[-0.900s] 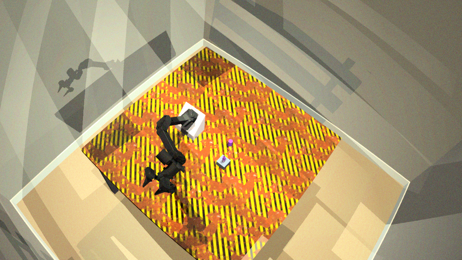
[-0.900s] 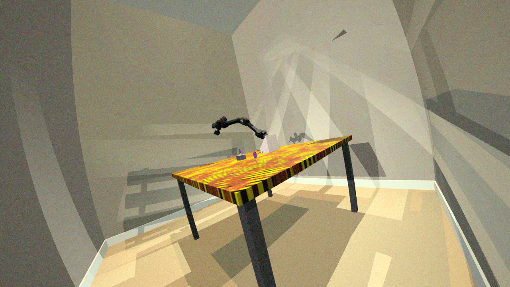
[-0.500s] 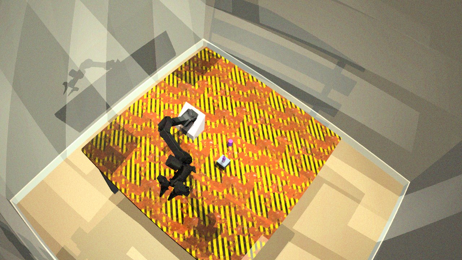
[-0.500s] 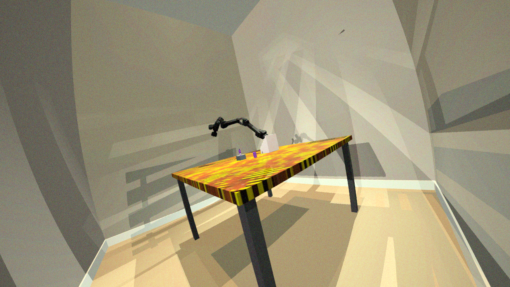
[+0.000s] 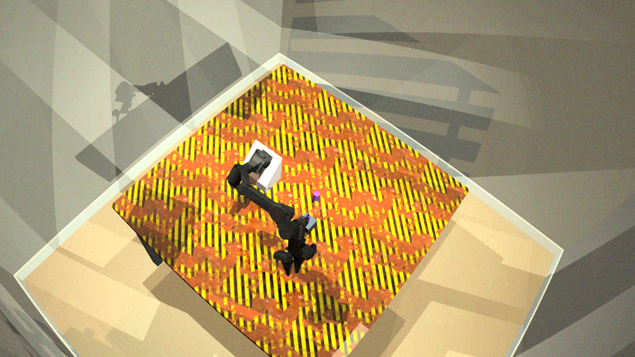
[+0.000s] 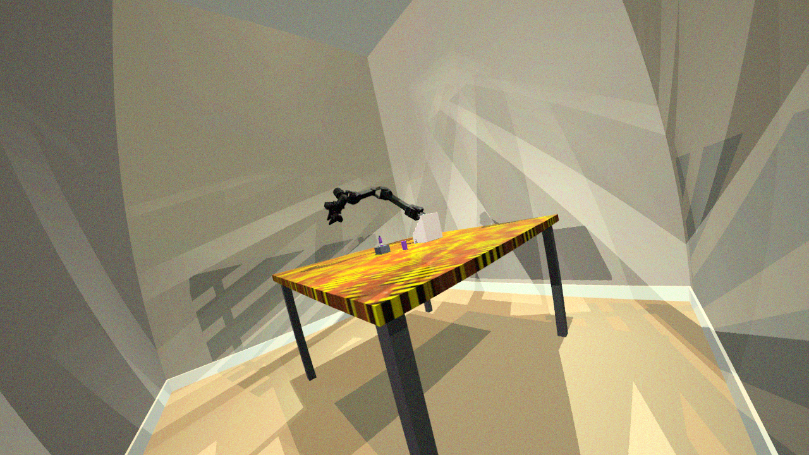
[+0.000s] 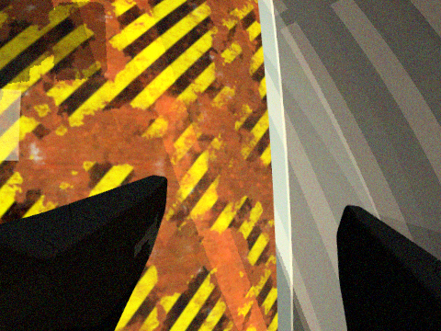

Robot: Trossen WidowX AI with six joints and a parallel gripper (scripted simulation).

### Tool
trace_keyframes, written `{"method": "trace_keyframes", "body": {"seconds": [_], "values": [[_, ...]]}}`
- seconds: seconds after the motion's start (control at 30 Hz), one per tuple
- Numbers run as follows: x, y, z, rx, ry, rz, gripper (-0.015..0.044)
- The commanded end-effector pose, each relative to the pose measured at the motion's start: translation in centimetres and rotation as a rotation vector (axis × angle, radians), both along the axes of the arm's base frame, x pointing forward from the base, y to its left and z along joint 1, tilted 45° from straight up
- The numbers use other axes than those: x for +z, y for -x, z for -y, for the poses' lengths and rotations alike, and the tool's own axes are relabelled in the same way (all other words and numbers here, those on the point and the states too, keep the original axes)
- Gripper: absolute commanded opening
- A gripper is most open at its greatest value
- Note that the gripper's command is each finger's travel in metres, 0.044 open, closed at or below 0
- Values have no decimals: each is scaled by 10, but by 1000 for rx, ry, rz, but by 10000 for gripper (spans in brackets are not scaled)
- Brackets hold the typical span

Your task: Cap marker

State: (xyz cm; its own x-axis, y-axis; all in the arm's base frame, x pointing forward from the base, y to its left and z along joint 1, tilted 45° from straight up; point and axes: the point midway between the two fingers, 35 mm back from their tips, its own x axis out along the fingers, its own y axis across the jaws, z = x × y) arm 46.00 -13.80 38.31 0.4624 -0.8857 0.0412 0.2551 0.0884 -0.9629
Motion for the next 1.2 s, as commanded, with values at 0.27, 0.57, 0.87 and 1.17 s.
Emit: {"method": "trace_keyframes", "body": {"seconds": [0.27,0.57,0.87,1.17], "values": [[-172,-33,-99,260,-179,-393,244],[-293,12,-166,336,-313,-728,244],[-386,118,-204,246,-391,-1117,244],[-406,185,-203,117,-371,-1305,244]]}}
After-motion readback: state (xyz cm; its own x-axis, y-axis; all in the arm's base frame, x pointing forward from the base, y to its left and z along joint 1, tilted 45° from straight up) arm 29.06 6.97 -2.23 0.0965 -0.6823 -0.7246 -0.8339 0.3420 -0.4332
